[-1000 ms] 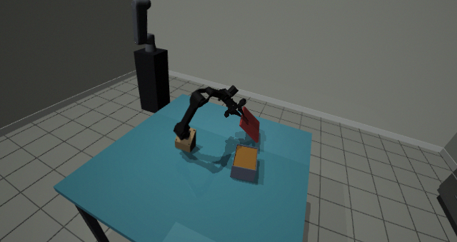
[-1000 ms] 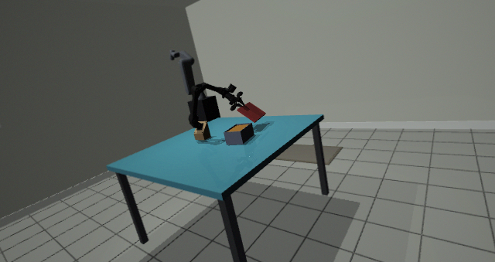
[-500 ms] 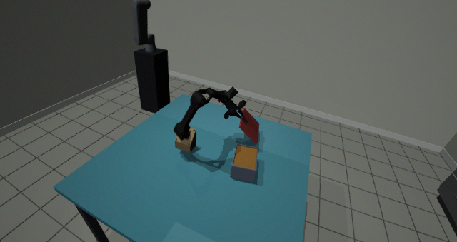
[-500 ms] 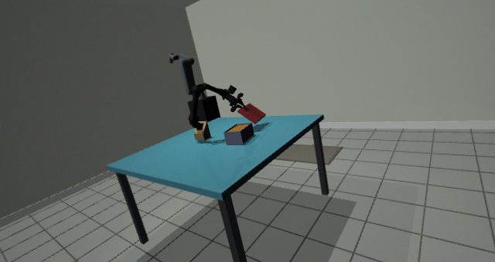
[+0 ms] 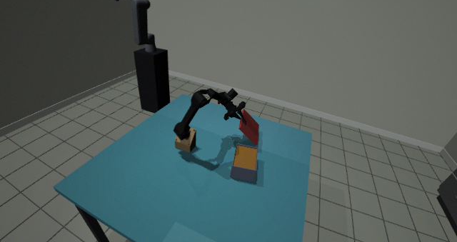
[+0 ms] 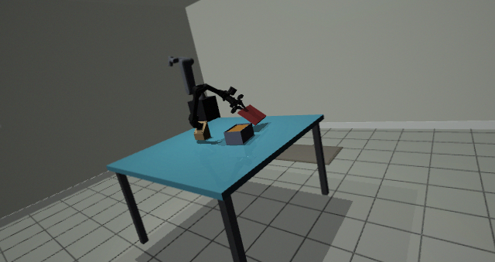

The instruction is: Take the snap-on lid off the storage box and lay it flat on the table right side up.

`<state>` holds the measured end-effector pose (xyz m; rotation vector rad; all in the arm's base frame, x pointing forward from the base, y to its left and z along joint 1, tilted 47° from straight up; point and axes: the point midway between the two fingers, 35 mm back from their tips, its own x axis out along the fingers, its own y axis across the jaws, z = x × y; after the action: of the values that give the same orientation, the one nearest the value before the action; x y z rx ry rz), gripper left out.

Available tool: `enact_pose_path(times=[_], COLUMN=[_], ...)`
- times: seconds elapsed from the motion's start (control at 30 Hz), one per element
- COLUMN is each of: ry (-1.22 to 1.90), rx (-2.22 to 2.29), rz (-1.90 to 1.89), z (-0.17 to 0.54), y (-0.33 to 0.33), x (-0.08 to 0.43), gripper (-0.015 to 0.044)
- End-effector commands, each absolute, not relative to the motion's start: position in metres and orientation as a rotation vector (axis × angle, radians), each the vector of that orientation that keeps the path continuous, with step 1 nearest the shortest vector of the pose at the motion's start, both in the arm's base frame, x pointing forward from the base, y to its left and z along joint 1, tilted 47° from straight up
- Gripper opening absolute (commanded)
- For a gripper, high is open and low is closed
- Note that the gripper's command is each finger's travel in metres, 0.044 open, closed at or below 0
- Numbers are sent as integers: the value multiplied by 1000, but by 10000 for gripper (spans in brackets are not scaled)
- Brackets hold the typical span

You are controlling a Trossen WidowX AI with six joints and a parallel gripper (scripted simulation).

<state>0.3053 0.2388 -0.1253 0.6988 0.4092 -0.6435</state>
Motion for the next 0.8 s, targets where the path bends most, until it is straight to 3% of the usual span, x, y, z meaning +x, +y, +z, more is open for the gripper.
enact_pose_path(times=[0.0,0.77], ry=[404,404], rx=[699,699], rz=[-640,-640], z=[-127,-140], y=[237,224], x=[306,305], gripper=[0,0])
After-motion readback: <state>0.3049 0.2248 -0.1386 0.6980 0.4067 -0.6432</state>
